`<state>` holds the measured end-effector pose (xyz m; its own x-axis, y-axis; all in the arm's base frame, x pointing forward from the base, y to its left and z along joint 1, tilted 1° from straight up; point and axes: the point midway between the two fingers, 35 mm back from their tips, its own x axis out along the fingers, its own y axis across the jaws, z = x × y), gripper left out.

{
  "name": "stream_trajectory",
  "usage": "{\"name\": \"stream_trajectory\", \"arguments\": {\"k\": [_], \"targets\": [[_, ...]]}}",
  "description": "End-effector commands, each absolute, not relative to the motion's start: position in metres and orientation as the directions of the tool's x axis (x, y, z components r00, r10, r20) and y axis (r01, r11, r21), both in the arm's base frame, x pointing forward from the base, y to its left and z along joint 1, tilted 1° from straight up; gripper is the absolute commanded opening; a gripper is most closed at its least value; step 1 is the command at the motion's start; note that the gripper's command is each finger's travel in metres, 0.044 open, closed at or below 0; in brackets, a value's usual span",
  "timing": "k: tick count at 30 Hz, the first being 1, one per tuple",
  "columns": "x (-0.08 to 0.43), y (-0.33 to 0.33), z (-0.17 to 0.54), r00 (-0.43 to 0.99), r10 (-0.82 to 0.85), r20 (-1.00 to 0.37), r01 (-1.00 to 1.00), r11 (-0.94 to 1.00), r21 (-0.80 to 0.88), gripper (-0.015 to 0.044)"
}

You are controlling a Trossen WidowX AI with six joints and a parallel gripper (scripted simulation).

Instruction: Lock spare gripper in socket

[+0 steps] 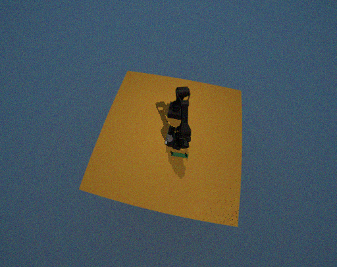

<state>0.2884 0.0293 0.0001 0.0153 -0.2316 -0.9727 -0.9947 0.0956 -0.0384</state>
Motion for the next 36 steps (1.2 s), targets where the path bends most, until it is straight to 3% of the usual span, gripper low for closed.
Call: {"name": "stream_trajectory", "arguments": {"k": [1,36], "targets": [[0.289,0.029,0.0,0.016,-0.232,-0.973,-0.995,0.096,-0.039,0.02],[0.29,0.076,0.059,0.011,-0.239,-0.971,-0.996,0.08,-0.031,0.02]]}}
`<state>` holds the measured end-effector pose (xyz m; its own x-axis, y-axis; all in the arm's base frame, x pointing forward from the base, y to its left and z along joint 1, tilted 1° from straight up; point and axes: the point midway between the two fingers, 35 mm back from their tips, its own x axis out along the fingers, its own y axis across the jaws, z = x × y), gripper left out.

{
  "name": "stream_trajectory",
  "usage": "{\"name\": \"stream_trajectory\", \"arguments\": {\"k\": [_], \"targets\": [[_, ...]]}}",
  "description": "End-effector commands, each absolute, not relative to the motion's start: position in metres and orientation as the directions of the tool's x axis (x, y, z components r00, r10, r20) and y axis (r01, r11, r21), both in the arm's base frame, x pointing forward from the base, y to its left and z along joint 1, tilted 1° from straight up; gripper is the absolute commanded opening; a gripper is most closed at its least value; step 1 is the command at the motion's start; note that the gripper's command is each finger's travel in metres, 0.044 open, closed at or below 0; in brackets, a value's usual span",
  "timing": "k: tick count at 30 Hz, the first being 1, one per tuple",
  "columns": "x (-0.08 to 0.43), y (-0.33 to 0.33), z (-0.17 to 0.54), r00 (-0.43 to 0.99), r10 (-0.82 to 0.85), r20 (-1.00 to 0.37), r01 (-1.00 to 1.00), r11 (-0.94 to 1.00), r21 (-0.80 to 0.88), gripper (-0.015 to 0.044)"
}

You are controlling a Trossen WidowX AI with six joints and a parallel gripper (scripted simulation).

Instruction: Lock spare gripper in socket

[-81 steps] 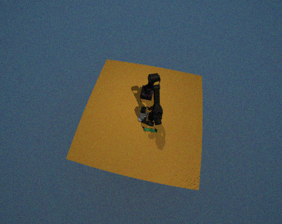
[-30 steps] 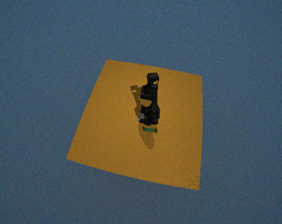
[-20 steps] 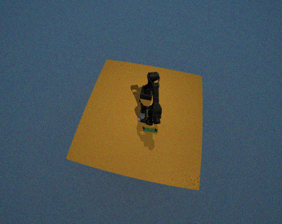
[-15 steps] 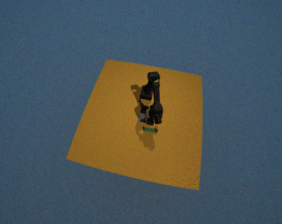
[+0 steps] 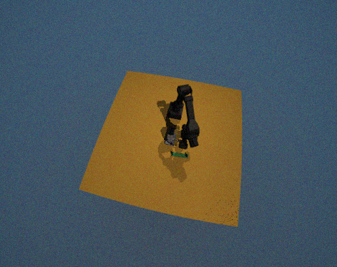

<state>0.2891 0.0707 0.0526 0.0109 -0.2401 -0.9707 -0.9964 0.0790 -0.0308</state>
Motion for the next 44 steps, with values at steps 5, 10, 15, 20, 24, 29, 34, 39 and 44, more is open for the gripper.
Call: {"name": "stream_trajectory", "arguments": {"k": [5,10,15,20,24,29,34,39,44], "targets": [[0.29,0.083,0.069,0.011,-0.241,-0.971,-0.997,0.077,-0.03,0.02],[0.291,0.09,0.079,0.012,-0.242,-0.97,-0.997,0.074,-0.031,0.02],[0.29,0.089,0.076,0.013,-0.244,-0.97,-0.997,0.072,-0.032,0.0279],[0.29,0.089,0.076,0.013,-0.244,-0.97,-0.997,0.072,-0.032,0.041],[0.29,0.089,0.076,0.013,-0.244,-0.97,-0.997,0.072,-0.032,0.044],[0.29,0.089,0.076,0.013,-0.244,-0.97,-0.997,0.072,-0.032,0.044],[0.29,0.089,0.076,0.013,-0.244,-0.97,-0.997,0.072,-0.032,0.044],[0.29,0.089,0.076,0.013,-0.244,-0.97,-0.997,0.072,-0.032,0.044],[0.29,0.089,0.076,0.013,-0.244,-0.97,-0.997,0.072,-0.032,0.044]]}}
